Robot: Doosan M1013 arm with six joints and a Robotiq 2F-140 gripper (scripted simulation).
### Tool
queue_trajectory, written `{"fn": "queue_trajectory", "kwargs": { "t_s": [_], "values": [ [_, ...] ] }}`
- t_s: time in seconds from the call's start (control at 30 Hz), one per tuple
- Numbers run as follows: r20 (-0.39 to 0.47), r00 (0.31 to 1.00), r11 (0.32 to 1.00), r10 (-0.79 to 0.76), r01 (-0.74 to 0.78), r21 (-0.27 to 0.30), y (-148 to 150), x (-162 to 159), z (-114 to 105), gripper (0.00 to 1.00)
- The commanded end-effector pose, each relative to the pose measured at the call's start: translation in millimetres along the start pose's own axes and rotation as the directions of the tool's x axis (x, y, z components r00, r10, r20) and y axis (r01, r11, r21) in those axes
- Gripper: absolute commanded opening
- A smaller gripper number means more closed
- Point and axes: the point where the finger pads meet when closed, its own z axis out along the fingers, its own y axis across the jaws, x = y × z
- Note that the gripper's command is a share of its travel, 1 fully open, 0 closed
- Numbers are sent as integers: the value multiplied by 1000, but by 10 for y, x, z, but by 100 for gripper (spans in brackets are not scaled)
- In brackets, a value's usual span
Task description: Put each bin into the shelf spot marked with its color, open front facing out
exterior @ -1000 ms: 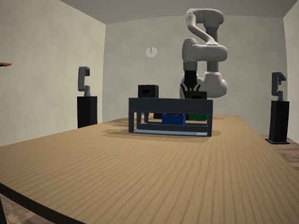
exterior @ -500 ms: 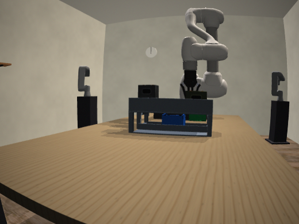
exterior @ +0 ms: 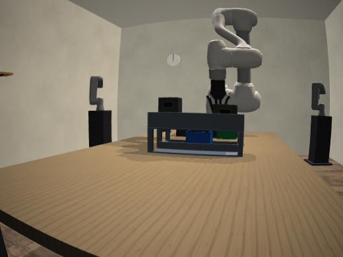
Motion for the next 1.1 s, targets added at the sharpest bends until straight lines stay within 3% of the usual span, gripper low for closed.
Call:
{"fn": "queue_trajectory", "kwargs": {
  "t_s": [0.0, 0.53, 1.07],
  "values": [
    [-22, 1000, 1000, 0, 0, 0, 0, -9, -12, 10],
    [-101, 995, 1000, 0, 0, -1, 0, -41, -55, 10],
    [-111, 994, 1000, 0, 0, -1, 0, -45, -61, 10]
  ]
}}
